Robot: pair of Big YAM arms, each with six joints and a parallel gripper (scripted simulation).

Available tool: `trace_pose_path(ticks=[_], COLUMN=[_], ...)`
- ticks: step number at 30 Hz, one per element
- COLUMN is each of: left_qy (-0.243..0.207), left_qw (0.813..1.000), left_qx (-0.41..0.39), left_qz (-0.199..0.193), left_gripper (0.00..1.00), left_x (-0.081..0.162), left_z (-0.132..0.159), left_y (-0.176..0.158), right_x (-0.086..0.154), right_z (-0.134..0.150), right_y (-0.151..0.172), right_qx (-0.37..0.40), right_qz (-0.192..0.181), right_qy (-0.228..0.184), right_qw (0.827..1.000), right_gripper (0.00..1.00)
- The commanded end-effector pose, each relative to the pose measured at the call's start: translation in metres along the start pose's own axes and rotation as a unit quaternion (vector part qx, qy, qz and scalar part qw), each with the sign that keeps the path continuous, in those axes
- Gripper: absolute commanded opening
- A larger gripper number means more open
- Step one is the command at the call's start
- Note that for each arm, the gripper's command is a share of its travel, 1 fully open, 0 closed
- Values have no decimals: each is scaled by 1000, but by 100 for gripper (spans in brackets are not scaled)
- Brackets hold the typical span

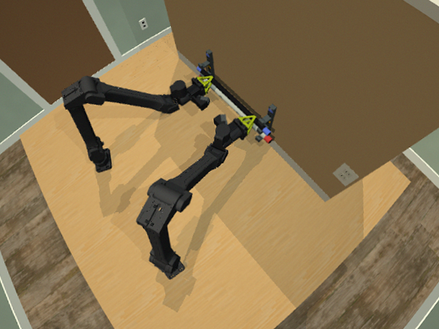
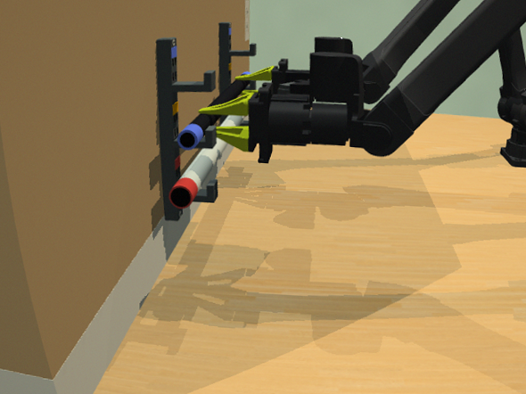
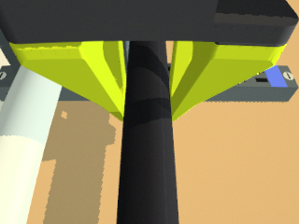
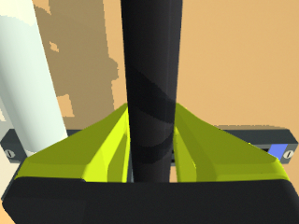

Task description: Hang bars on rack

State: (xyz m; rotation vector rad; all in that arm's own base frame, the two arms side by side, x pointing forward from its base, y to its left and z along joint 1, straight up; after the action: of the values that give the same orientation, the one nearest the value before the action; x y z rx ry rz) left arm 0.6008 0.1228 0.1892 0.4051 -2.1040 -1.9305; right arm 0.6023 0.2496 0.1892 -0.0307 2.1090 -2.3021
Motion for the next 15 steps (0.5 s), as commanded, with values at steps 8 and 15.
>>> trace_pose_path(ticks=[8,15], left_qy=[6,6], left_qw=[1000,1000], left_qx=[6,6], left_qz=[-7,-7], left_gripper=[0,0], left_x=[-17,-19], left_z=[6,6], left_y=[6,6], right_x=[-17,-19], right_z=[2,2], right_y=[-21,-21], right_qx=[-18,-18], right_qz=[22,22], right_qy=[6,6], right_qw=[1000,1000], right_gripper=[0,0])
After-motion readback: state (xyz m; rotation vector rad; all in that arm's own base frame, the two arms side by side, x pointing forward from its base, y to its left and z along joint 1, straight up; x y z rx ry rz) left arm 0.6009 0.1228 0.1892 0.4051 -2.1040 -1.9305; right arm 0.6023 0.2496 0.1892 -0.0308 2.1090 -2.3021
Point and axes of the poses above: on each arm, the point where the finger pads meet when closed, its own x axis back along the fingers, its own y axis across the jaws, z = x × y, the point moved 7 cm from there along x, back along the fingers, and after that the axes turned 5 degrees about x, right-handed, at the moved point
